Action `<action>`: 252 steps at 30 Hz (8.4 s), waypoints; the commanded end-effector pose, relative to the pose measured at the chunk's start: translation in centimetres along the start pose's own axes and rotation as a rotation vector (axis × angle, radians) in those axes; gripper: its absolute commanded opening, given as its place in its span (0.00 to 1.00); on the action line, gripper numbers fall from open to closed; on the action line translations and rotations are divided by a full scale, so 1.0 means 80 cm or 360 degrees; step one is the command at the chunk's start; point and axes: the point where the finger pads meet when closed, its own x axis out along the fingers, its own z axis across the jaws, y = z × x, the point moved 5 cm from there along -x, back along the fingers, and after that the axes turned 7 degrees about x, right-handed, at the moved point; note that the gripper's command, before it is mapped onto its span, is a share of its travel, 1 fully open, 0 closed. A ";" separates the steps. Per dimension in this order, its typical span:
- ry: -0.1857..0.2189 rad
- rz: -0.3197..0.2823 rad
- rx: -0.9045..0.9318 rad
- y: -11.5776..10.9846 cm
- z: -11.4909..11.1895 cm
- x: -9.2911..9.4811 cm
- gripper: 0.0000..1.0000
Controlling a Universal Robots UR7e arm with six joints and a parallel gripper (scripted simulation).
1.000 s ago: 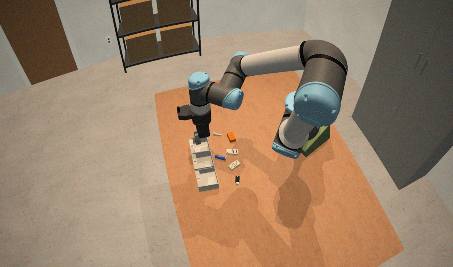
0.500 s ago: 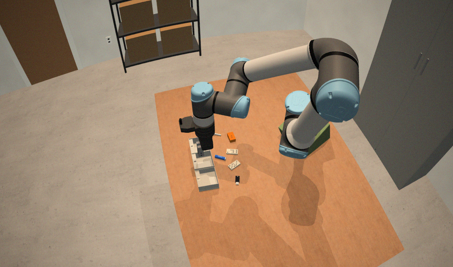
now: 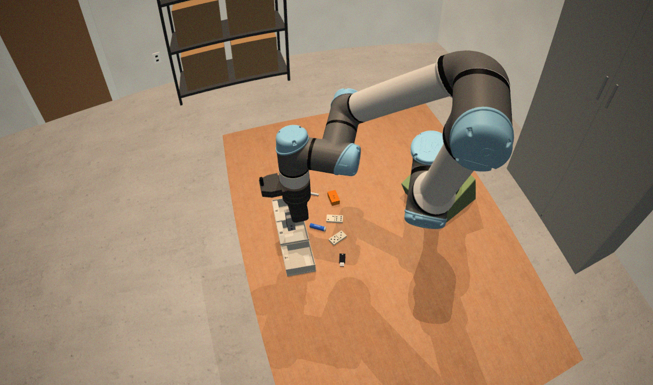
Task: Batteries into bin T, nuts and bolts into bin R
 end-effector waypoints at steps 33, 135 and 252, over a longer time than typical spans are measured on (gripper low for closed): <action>-0.0007 0.0011 -0.0001 0.003 0.001 0.054 0.31; -0.0007 0.0013 -0.0004 -0.003 -0.106 -0.020 0.31; -0.0007 0.0019 -0.0001 -0.002 -0.104 -0.016 0.31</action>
